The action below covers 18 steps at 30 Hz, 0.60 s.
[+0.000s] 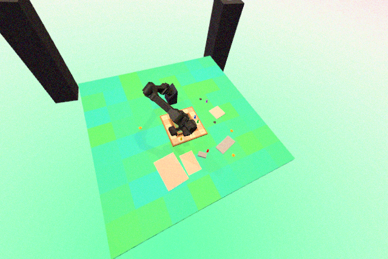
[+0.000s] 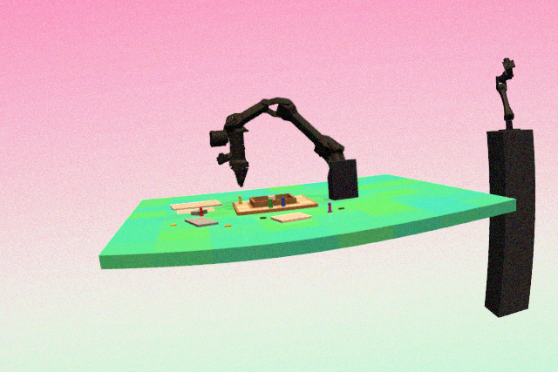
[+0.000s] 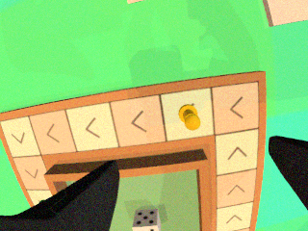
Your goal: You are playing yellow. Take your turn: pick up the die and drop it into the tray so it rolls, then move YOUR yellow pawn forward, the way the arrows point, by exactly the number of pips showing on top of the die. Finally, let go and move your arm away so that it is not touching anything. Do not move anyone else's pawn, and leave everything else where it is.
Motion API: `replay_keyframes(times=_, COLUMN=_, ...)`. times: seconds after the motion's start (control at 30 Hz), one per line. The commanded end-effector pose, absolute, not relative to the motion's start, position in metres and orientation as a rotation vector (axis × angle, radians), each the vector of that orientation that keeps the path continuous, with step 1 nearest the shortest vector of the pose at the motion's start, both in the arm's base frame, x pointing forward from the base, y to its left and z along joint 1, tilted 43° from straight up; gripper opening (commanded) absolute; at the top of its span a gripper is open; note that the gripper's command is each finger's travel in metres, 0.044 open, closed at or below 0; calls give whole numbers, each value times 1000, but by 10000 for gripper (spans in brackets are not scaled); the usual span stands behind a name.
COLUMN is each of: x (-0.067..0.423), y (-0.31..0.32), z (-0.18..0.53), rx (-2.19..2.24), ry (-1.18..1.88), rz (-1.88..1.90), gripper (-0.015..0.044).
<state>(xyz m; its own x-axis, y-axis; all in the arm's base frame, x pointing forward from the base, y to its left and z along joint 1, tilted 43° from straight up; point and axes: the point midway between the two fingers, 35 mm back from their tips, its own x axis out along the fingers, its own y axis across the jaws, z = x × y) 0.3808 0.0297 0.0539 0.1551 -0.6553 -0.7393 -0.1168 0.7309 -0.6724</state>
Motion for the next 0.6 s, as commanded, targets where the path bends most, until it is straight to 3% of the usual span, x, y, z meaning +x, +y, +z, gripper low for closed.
replay_keyframes(times=0.0, x=337, y=61, z=54, rx=-691, ry=1405, rz=-403, gripper=440)
replay_keyframes(times=0.27, x=199, y=95, z=57, rx=-692, ry=1419, rz=-408, gripper=440)
replay_keyframes(times=0.3, x=252, y=97, z=56, rx=-688, ry=1406, rz=-381, gripper=440)
replay_keyframes(times=0.57, x=252, y=97, z=56, rx=-688, ry=1406, rz=-381, gripper=440)
